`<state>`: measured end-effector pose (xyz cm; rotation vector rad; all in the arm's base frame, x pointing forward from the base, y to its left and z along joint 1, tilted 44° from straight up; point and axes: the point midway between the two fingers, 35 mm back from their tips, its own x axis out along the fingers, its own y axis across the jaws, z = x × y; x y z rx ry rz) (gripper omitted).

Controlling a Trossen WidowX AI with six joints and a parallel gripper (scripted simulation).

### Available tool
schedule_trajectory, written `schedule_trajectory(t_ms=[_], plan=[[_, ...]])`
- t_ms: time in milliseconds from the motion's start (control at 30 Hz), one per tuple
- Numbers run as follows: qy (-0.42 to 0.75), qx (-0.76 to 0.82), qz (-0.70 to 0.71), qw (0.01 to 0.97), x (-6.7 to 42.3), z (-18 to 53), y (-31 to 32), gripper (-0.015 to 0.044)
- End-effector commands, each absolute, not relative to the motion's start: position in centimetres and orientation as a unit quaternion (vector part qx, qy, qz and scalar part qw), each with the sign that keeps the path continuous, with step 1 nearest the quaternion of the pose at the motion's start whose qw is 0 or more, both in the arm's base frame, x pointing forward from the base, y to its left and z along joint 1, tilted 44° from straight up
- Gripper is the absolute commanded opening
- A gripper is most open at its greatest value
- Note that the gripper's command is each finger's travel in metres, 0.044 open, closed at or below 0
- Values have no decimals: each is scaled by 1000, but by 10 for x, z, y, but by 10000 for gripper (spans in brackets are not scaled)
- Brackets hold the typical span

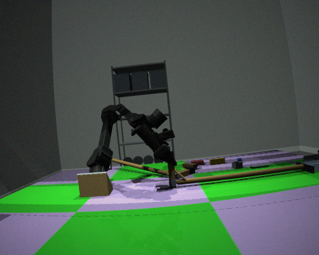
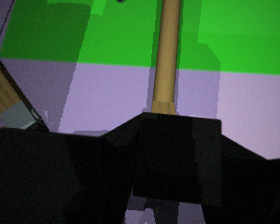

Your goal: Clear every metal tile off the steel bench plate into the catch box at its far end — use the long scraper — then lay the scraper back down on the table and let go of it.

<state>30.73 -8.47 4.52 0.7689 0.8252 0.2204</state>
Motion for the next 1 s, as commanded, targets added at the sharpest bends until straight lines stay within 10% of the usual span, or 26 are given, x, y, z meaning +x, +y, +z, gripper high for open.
schedule_trajectory(t_ms=[0,233,767,967], plan=[[387,361,106,842,307,46,-86,0],[387,361,106,842,307,42,-88,0],[390,362,105,840,307,43,-86,420],[394,359,103,840,304,51,-98,440]])
